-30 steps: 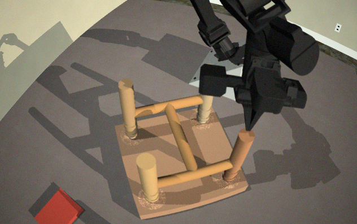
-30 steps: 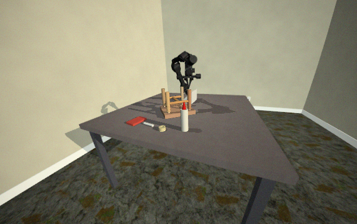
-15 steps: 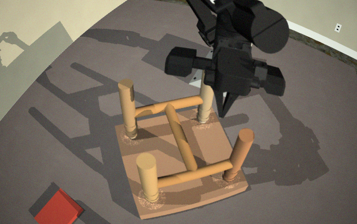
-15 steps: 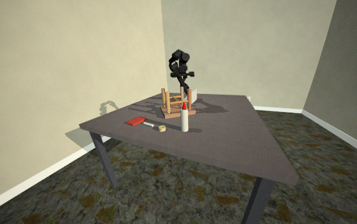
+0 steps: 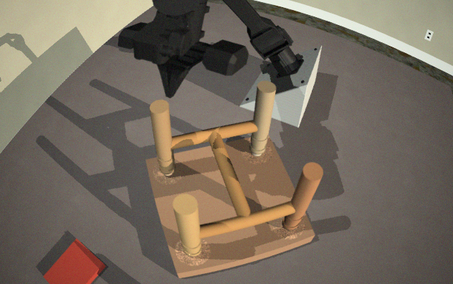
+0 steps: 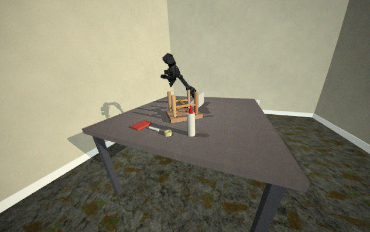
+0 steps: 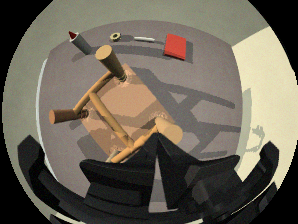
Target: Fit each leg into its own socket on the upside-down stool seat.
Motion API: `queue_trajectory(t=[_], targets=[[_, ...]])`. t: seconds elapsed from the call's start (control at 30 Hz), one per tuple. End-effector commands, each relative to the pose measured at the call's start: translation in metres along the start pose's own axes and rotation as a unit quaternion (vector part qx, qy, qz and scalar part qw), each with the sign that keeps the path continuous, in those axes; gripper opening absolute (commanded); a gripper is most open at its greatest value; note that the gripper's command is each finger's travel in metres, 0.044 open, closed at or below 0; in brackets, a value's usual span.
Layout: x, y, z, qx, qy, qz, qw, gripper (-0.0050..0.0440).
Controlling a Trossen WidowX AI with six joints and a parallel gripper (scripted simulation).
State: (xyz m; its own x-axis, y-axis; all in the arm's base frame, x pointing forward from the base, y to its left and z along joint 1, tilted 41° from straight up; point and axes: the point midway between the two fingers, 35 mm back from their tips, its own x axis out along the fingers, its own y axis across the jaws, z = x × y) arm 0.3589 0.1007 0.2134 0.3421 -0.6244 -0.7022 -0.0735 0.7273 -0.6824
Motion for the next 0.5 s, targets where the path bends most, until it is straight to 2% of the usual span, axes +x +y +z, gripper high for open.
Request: queue_trajectory(t=[0.0, 0.13, 0.27, 0.47], targets=[[-0.002, -0.029, -0.01, 0.018, 0.002, -0.011, 1.0, 0.0], [-0.001, -0.029, -0.01, 0.022, 0.002, -0.012, 1.0, 0.0], [0.012, -0.028, -0.013, 0.102, 0.005, -0.021, 0.995, 0.0], [0.022, -0.027, -0.016, 0.16, 0.006, -0.028, 0.987, 0.0]])
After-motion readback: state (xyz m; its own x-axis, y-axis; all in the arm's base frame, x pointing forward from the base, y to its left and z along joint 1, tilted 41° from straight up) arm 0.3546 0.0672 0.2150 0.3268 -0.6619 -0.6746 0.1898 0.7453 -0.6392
